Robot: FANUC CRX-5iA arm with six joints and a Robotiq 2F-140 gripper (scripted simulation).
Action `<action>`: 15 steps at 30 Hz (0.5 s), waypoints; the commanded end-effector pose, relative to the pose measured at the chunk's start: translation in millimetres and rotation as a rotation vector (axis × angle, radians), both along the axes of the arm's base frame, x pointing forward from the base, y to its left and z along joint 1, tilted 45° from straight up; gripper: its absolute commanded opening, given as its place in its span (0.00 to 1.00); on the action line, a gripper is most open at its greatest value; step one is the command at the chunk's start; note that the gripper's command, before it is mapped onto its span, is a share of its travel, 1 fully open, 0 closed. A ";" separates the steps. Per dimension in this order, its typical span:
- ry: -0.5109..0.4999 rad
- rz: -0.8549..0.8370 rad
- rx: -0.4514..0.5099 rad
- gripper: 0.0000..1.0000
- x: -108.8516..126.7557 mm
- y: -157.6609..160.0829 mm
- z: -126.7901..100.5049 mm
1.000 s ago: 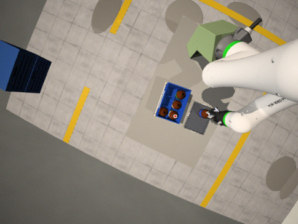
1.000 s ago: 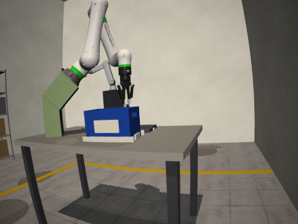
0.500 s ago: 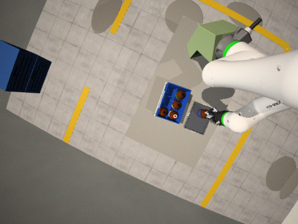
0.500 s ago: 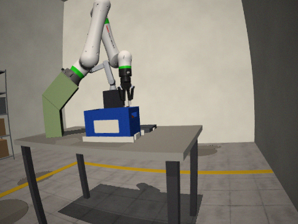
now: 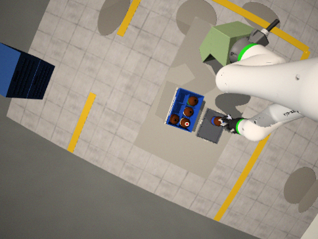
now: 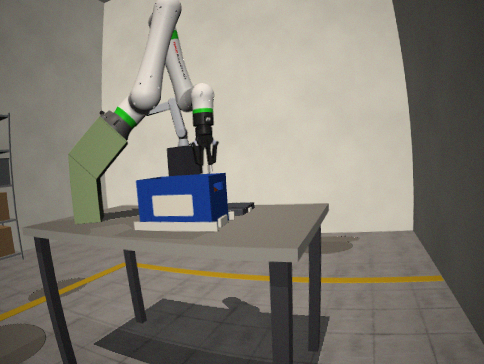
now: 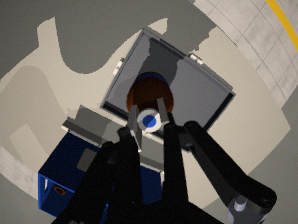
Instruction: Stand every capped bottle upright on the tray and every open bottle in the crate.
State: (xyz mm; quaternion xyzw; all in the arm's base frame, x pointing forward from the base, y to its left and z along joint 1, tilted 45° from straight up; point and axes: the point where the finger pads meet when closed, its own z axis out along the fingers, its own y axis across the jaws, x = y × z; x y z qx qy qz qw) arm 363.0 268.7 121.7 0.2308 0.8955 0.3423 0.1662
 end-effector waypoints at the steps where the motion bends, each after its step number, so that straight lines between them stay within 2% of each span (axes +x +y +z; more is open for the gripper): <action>1: 0.000 0.000 0.000 0.00 0.1 0.1 0.0; 15: 0.000 0.000 0.000 0.00 3.3 2.7 -3.8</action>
